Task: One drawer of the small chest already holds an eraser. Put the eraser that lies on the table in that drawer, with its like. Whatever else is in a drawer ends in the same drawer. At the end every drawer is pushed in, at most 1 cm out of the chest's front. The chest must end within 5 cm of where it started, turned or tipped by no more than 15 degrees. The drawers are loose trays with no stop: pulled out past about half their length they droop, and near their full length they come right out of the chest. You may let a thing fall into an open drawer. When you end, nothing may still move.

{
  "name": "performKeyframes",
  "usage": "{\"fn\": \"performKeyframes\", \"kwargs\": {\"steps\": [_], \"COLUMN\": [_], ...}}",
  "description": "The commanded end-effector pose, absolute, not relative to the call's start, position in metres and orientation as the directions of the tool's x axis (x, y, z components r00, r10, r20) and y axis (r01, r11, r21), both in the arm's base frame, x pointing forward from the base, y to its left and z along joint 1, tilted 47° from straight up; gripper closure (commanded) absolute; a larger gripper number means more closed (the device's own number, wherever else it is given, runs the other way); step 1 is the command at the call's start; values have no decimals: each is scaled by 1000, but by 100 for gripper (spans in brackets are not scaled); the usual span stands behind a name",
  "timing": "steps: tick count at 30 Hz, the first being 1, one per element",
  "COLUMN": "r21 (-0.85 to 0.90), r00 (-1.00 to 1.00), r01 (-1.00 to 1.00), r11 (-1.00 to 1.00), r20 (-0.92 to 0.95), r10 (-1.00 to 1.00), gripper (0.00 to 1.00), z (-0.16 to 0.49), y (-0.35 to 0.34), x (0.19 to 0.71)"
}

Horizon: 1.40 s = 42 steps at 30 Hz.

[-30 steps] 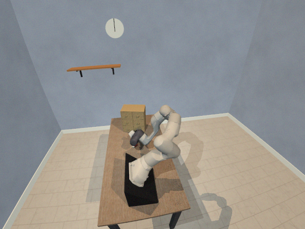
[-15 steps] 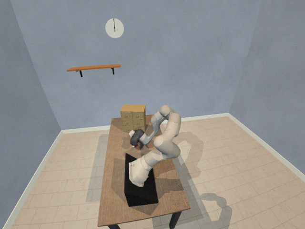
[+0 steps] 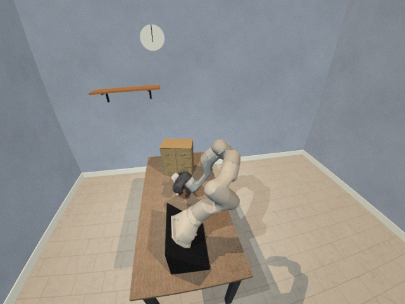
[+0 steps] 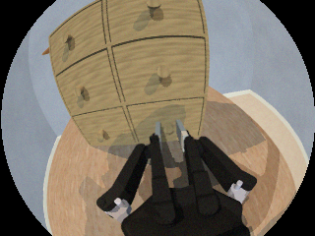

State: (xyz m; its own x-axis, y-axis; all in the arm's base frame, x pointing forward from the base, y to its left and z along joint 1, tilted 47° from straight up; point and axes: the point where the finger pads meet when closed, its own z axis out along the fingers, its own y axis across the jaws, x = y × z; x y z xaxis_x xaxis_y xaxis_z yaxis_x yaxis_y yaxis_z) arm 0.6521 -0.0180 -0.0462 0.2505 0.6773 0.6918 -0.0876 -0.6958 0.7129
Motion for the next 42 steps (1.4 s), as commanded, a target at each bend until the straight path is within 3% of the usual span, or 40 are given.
{"fn": "performKeyframes", "kwargs": {"steps": [1, 42], "r21": [718, 718], "r00": [249, 249], "r01": [-81, -81], "r11": [-691, -691], "r20": [686, 686], "r10": [683, 683], "gripper": [92, 92], "z": [-47, -47], "y": [-16, -16], "x": [653, 649]}}
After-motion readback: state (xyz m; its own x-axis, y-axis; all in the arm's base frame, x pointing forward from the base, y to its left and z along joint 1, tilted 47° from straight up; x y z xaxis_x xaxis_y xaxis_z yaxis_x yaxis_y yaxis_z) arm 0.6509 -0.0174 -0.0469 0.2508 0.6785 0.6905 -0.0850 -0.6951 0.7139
